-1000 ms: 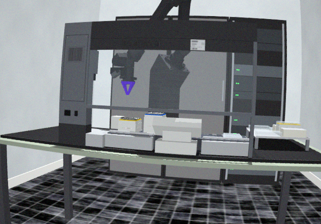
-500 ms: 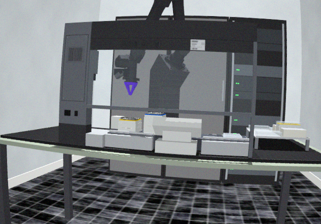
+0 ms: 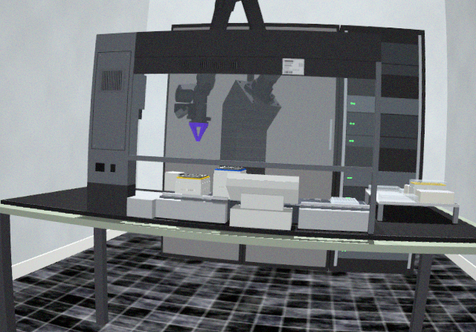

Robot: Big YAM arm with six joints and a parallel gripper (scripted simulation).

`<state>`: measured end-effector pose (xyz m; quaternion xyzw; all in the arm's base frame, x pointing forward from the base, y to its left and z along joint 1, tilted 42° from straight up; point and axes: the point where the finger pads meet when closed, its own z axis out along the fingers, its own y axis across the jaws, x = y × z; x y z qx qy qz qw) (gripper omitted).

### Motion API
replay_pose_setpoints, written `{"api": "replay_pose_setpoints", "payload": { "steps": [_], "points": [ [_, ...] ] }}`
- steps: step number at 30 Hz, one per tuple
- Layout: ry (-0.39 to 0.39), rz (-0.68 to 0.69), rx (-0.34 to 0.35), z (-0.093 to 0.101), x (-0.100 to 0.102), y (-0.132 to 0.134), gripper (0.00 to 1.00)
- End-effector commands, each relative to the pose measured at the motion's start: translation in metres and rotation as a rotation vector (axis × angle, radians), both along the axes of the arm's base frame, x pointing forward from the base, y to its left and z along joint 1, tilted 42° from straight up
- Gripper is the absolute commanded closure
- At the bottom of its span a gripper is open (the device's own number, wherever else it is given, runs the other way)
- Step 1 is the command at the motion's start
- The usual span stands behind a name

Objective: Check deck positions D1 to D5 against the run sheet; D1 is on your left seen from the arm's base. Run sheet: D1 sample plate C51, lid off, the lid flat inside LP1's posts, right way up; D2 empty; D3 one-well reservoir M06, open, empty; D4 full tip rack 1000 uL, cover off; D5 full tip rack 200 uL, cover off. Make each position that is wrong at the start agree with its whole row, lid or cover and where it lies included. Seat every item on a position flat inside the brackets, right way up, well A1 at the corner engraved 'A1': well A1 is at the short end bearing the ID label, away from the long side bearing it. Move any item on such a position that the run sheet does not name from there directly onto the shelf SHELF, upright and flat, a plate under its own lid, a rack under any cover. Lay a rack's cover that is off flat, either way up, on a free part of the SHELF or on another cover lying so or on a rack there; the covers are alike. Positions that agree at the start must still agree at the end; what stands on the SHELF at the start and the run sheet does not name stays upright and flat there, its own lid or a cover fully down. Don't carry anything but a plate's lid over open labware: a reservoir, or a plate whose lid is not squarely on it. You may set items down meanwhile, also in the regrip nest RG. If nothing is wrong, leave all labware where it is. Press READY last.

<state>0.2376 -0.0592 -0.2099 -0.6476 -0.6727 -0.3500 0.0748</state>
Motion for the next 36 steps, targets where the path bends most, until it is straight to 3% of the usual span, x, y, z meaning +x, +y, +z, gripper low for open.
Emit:
{"api": "replay_pose_setpoints", "payload": {
  "steps": [1,8,36],
  "points": [
    [-0.013,0.012,-0.009,-0.002,-0.009,-0.001,1.0],
    [-0.019,0.028,-0.013,-0.012,0.004,0.008,1.0],
    [-0.018,0.029,-0.011,-0.042,0.017,0.032,1.0]
  ]
}}
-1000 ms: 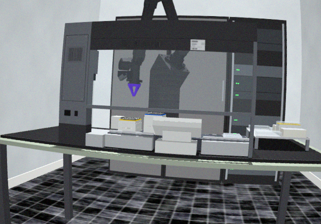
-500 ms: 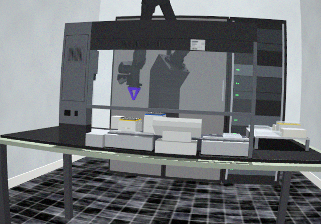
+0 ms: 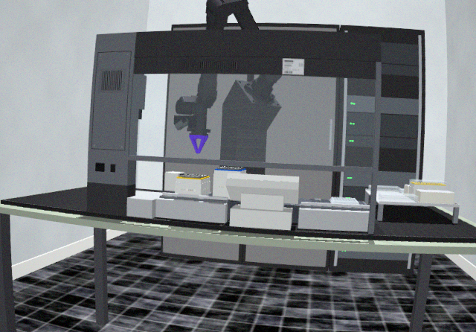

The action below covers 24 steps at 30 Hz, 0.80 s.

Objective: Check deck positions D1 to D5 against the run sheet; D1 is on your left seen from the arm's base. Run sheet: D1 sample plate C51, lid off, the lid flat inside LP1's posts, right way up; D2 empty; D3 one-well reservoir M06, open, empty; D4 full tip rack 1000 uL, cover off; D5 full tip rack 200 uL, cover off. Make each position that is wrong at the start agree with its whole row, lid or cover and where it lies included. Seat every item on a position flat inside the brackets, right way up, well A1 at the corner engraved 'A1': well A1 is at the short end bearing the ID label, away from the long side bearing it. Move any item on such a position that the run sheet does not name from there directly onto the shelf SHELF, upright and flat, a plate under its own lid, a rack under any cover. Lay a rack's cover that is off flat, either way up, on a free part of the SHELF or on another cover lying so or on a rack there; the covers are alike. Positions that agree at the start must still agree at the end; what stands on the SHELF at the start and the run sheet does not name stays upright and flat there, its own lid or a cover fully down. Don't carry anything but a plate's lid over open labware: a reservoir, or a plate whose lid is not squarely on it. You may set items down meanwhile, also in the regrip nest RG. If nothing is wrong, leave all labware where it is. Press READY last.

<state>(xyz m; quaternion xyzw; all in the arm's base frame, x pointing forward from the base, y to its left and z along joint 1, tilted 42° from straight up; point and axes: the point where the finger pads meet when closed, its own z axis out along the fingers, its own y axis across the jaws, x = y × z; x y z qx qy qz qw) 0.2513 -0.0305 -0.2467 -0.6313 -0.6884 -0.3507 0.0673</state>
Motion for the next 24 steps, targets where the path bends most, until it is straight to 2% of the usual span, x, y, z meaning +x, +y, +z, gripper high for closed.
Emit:
{"api": "replay_pose_setpoints", "payload": {
  "steps": [1,24],
  "points": [
    [0.007,-0.008,0.007,-0.006,0.004,0.004,1.0],
    [0.01,-0.008,0.005,-0.032,0.015,0.025,1.0]
  ]
}}
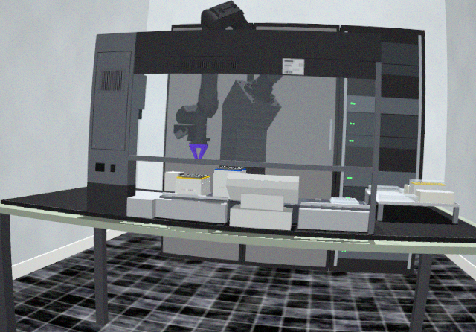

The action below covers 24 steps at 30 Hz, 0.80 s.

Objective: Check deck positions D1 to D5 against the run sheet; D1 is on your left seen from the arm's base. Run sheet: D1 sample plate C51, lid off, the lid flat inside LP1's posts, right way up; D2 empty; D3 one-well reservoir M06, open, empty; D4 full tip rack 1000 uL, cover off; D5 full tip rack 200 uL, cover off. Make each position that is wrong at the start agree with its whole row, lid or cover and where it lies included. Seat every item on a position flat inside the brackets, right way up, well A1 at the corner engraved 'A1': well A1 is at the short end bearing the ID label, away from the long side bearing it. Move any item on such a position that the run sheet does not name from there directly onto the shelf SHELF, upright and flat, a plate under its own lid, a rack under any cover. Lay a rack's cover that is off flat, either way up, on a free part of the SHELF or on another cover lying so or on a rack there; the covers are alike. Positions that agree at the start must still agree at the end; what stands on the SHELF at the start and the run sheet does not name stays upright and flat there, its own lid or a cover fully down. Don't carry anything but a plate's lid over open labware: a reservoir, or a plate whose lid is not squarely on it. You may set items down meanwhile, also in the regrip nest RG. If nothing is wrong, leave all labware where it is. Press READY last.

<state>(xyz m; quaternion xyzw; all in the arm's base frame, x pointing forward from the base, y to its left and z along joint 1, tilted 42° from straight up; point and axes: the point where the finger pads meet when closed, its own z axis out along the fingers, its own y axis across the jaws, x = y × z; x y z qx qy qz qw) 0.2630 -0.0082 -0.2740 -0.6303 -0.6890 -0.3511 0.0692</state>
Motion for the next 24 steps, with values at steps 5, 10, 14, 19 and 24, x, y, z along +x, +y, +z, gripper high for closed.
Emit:
{"api": "replay_pose_setpoints", "payload": {
  "steps": [5,10,14,19,24],
  "points": [
    [0.009,-0.012,0.002,-0.009,0.004,0.005,1.0],
    [0.01,-0.012,0.001,-0.015,0.007,0.01,1.0],
    [0.01,-0.012,0.002,-0.02,0.009,0.014,1.0],
    [0.01,-0.012,0.002,-0.024,0.011,0.017,1.0],
    [0.01,-0.012,0.002,-0.03,0.013,0.022,1.0]
  ]
}}
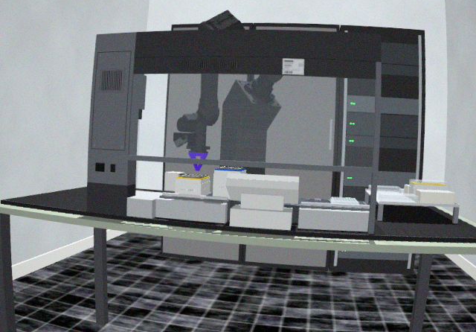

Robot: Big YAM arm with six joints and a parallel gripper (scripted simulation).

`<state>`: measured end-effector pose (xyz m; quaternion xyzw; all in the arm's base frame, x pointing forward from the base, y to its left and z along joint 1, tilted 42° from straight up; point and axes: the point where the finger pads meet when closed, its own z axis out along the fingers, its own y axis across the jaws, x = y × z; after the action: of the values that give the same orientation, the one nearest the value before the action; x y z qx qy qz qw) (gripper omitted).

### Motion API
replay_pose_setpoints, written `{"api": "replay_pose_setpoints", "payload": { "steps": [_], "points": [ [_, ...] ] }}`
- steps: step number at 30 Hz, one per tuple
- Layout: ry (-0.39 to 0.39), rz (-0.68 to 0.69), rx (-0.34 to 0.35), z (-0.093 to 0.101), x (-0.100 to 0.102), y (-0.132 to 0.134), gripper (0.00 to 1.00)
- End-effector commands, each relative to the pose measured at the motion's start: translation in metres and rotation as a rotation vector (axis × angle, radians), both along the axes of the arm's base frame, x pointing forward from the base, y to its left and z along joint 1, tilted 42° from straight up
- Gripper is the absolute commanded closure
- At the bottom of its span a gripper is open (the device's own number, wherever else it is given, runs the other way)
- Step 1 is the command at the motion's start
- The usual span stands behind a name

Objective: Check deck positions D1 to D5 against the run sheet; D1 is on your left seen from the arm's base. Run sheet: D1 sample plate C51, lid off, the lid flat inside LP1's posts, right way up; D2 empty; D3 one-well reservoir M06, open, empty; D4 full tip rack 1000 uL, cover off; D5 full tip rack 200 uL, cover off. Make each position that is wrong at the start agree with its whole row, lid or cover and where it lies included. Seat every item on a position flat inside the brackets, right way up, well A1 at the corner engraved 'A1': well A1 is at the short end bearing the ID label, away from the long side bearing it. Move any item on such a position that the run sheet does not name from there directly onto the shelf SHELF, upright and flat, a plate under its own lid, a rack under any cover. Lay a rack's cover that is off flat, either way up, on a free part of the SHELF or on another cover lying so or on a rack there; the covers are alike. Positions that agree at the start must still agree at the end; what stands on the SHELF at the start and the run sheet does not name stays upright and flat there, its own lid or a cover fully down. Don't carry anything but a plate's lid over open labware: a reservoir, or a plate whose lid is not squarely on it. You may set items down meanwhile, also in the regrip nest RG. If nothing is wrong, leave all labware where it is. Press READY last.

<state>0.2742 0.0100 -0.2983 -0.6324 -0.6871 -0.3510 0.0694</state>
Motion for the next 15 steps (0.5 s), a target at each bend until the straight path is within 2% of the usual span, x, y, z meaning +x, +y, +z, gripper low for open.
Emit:
{"api": "replay_pose_setpoints", "payload": {
  "steps": [1,15],
  "points": [
    [0.008,-0.007,0.001,-0.007,0.003,0.004,1.0],
    [0.009,-0.008,0.001,-0.022,0.009,0.016,1.0]
  ]
}}
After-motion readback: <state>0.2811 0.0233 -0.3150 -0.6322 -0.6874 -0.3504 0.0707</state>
